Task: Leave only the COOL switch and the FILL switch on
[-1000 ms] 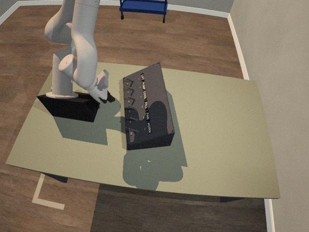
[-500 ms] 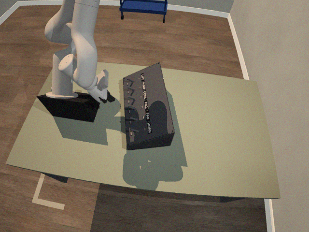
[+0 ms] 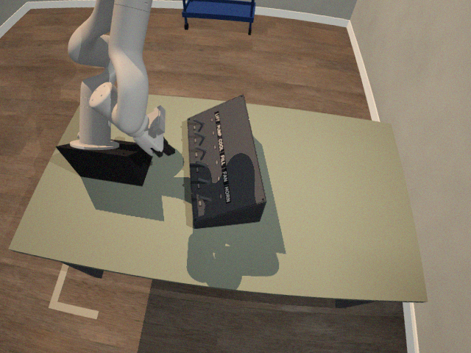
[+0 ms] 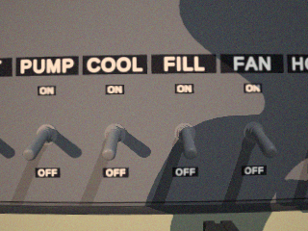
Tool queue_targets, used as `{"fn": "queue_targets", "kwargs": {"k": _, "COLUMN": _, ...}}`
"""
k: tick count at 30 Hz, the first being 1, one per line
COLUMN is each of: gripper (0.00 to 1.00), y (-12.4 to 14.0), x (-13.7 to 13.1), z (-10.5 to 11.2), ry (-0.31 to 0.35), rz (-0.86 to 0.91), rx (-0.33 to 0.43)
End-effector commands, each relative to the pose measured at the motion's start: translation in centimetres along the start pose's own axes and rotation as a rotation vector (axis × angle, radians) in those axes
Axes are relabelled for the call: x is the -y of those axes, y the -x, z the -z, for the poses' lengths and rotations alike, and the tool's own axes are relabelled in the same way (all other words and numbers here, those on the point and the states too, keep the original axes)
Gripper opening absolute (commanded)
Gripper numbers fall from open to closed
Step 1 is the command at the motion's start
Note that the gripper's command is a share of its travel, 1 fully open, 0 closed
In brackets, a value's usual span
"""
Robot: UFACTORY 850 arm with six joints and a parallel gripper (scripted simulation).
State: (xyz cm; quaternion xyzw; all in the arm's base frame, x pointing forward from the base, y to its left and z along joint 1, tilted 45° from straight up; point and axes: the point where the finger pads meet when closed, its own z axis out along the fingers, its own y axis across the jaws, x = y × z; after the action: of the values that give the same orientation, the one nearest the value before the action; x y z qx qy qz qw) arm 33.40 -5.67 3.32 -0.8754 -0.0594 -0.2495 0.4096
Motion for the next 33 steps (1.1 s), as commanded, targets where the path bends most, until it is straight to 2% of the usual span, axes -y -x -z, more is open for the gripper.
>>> {"fn": "queue_targets", "kwargs": {"k": 1, "gripper": 0.00, "y": -0.1, "x": -0.1, "z": 0.0, "ry": 0.001, "rz": 0.001, "rx": -0.001}}
{"fn": "queue_targets", "kwargs": {"k": 14, "gripper": 0.00, "y": -0.1, "x": 0.0, "z": -1.1, "ry": 0.001, "rz": 0.001, "rx": -0.002}}
{"fn": "queue_targets", "kwargs": {"k": 25, "gripper": 0.00, "y": -0.1, "x": 0.0, "z": -4.1, "ry": 0.001, "rz": 0.001, "rx": -0.002}}
{"fn": "queue_targets", "kwargs": {"k": 27, "gripper": 0.00, "y": -0.1, "x": 0.0, "z": -4.1, "ry": 0.001, "rz": 0.001, "rx": -0.002}}
{"fn": "queue_targets", "kwargs": {"k": 33, "gripper": 0.00, "y": -0.1, "x": 0.0, "z": -6.2, "ry": 0.001, "rz": 0.001, "rx": -0.002}}
